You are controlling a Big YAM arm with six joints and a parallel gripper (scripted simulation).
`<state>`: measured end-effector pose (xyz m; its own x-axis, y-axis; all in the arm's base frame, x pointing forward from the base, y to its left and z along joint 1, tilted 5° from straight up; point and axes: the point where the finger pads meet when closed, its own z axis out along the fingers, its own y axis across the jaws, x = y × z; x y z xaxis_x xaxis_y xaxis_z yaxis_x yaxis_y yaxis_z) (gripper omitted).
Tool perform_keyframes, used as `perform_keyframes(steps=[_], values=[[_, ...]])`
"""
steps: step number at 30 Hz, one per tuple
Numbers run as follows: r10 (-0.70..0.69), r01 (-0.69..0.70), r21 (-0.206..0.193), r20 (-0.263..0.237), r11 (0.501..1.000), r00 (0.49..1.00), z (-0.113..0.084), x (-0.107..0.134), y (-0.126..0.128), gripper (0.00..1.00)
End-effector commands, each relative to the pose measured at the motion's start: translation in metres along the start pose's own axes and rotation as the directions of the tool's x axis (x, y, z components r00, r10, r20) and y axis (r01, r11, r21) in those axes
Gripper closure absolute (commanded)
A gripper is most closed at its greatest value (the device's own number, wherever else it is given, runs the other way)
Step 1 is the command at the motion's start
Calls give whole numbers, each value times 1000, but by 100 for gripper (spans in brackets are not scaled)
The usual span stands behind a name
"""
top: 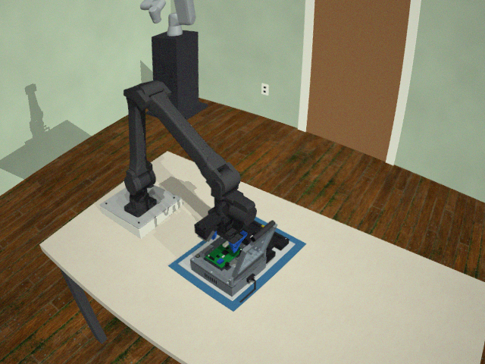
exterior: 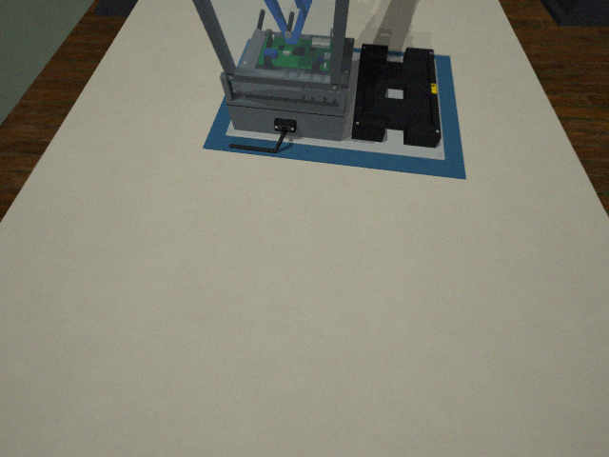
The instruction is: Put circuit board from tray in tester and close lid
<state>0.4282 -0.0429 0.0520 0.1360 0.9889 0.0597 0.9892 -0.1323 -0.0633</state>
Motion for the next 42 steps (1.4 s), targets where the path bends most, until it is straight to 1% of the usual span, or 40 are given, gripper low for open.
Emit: perform_keyframes(steps=[1, 8, 10, 12, 25, 27, 28, 42], values=[[0, 0, -89, 3, 996, 1000, -44, -4, 25, 8], [1, -1, -90, 3, 996, 1000, -59, -5, 24, 8], [1, -1, -90, 3, 996, 1000, -59, -5, 24, 8], [0, 1, -91, 4, 996, 1000, -68, -4, 23, 8], [2, -1, -93, 4, 996, 1000, -97, -5, 21, 8], [2, -1, -93, 4, 996, 1000, -97, -5, 21, 8], [1, 0, -93, 4, 996, 1000, -103, -5, 20, 8], [2, -1, -94, 5, 996, 1000, -133, -5, 18, 8]])
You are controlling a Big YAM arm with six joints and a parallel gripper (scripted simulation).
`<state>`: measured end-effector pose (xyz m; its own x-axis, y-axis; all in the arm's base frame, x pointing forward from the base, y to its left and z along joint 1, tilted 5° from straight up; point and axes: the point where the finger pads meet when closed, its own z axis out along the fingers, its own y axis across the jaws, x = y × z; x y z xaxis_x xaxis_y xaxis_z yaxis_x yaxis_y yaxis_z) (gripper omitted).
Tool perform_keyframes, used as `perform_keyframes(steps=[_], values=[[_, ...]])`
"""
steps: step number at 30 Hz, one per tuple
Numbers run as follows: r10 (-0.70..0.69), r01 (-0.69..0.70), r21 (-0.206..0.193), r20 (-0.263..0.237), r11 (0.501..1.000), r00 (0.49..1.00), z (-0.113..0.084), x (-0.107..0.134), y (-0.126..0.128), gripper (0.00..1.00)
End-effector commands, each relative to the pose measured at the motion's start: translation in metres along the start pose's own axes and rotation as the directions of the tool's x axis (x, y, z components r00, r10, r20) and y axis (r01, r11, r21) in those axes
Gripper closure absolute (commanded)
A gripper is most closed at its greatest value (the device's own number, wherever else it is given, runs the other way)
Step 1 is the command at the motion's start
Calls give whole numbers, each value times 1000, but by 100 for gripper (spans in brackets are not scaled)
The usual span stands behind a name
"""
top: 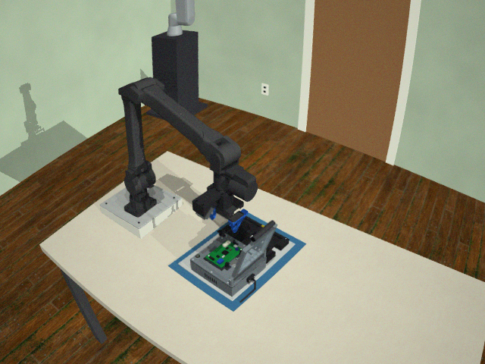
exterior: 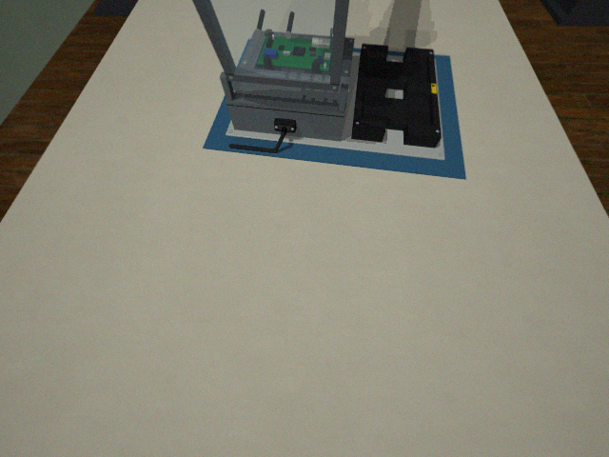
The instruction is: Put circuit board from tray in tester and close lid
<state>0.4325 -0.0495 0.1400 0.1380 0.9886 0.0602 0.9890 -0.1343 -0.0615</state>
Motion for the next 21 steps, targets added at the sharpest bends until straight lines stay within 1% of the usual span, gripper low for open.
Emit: perform_keyframes(steps=[1, 2, 3, 17, 19, 21], values=[[0, 1, -92, 5, 996, 1000, -45, -4, 18, 8], [0, 1, -92, 5, 996, 1000, -45, -4, 18, 8], [-1, 1, -92, 5, 996, 1000, -51, -4, 18, 8], [0, 1, -93, 6, 996, 1000, -80, -4, 15, 8], [0, 1, -93, 6, 996, 1000, -80, -4, 15, 8], [-1, 2, -93, 6, 996, 1000, -88, -4, 14, 8]])
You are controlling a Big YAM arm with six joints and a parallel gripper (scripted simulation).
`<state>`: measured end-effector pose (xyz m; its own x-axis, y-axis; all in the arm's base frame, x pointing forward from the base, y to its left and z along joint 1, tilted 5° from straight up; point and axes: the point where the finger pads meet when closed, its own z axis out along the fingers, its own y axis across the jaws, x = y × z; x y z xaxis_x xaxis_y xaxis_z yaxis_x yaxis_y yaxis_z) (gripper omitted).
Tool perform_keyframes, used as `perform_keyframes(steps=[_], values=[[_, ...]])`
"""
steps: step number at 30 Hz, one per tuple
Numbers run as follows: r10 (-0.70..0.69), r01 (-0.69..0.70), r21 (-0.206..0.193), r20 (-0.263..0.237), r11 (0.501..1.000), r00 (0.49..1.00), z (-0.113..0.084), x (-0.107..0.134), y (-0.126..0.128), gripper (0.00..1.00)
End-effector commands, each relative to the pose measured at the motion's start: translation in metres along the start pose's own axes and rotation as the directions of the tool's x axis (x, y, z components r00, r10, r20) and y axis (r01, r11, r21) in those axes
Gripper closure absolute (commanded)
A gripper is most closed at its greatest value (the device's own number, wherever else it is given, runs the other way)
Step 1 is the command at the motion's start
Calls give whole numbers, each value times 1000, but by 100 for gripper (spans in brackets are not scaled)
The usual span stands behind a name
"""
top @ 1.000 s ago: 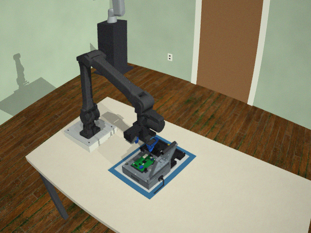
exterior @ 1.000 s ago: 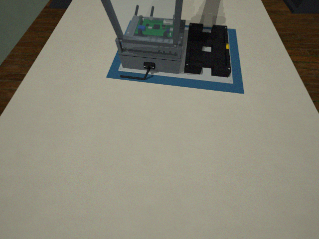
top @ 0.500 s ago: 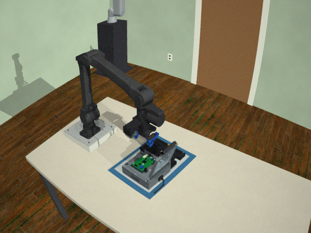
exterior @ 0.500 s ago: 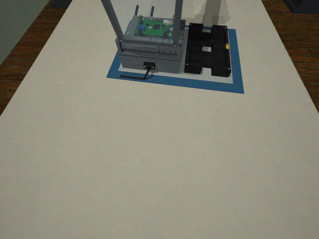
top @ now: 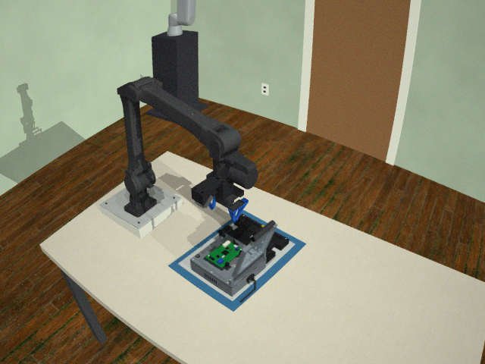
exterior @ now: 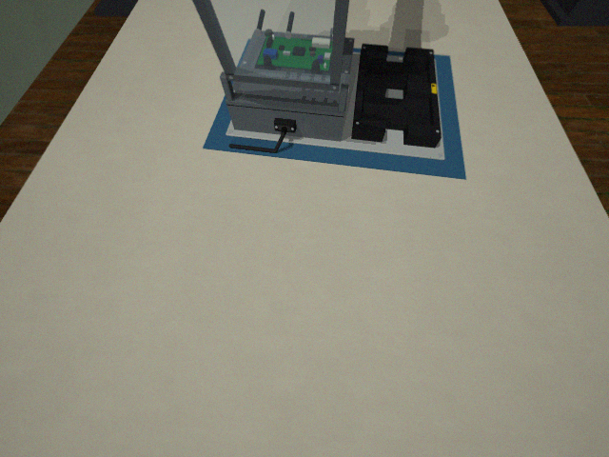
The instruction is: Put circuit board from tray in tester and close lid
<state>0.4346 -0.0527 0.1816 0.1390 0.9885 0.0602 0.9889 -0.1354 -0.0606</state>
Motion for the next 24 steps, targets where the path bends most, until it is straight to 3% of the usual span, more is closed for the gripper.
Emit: perform_keyframes(steps=[1, 24], values=[[-3, 3, -92, 6, 996, 1000, -48, -3, 14, 8], [-3, 4, -93, 6, 996, 1000, -91, -3, 10, 8]])
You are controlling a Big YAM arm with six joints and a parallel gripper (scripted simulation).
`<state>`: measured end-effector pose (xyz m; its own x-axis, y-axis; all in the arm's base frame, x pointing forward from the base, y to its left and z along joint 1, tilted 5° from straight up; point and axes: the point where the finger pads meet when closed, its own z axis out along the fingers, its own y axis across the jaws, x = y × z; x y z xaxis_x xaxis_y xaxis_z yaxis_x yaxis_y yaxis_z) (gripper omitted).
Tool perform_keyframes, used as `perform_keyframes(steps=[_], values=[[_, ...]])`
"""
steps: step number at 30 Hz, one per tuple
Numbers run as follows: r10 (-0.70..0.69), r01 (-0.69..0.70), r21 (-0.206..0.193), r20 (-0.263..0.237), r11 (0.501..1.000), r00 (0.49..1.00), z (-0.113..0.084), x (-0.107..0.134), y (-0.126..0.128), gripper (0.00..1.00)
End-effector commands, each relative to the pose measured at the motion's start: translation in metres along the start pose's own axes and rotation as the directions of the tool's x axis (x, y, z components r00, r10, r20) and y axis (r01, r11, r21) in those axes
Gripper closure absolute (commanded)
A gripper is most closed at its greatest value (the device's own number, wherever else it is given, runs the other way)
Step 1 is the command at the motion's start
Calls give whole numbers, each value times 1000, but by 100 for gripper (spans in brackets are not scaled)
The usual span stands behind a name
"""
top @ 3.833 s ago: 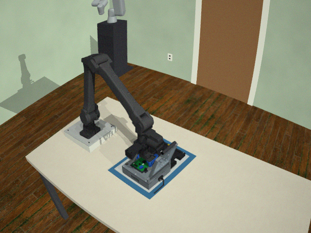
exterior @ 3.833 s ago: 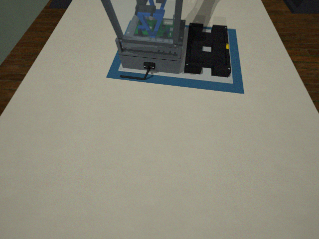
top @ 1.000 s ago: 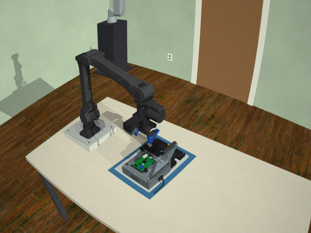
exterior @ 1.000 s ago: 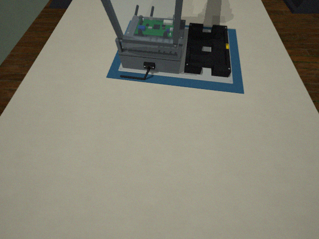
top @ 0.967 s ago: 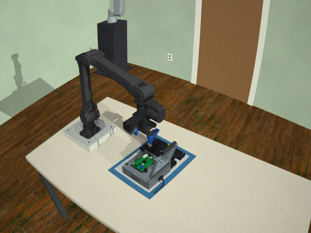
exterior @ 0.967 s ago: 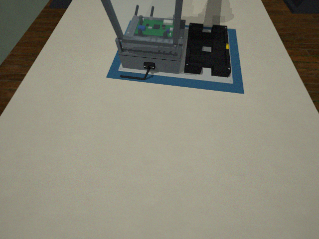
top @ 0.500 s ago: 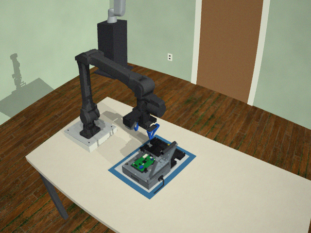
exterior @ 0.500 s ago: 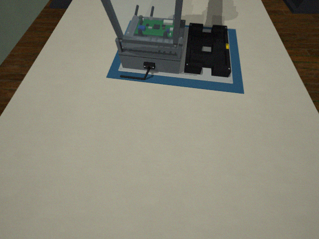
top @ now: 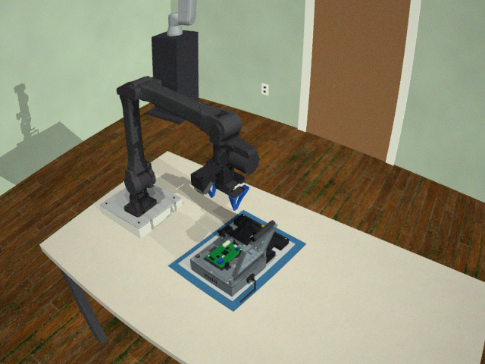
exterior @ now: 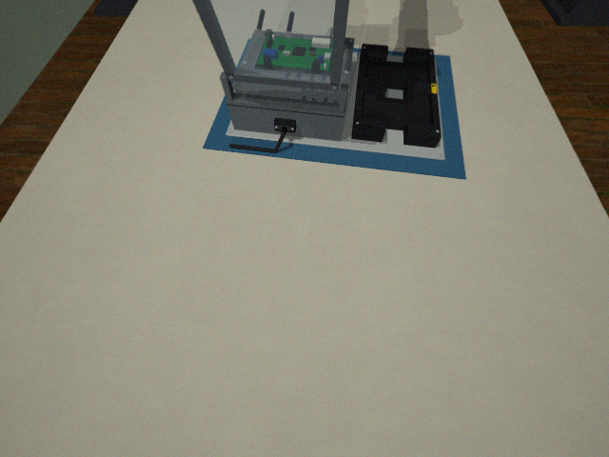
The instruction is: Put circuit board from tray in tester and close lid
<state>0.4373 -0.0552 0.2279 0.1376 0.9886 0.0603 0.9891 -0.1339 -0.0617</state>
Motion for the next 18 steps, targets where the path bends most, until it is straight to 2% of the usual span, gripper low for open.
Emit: perform_keyframes(steps=[1, 15, 16, 18], values=[[-1, 2, -94, 6, 996, 1000, -46, -4, 10, 8], [-2, 3, -91, 6, 996, 1000, -48, -3, 11, 8], [-2, 3, -90, 6, 996, 1000, -48, -3, 11, 52], [-3, 3, -90, 6, 996, 1000, -48, -3, 11, 52]])
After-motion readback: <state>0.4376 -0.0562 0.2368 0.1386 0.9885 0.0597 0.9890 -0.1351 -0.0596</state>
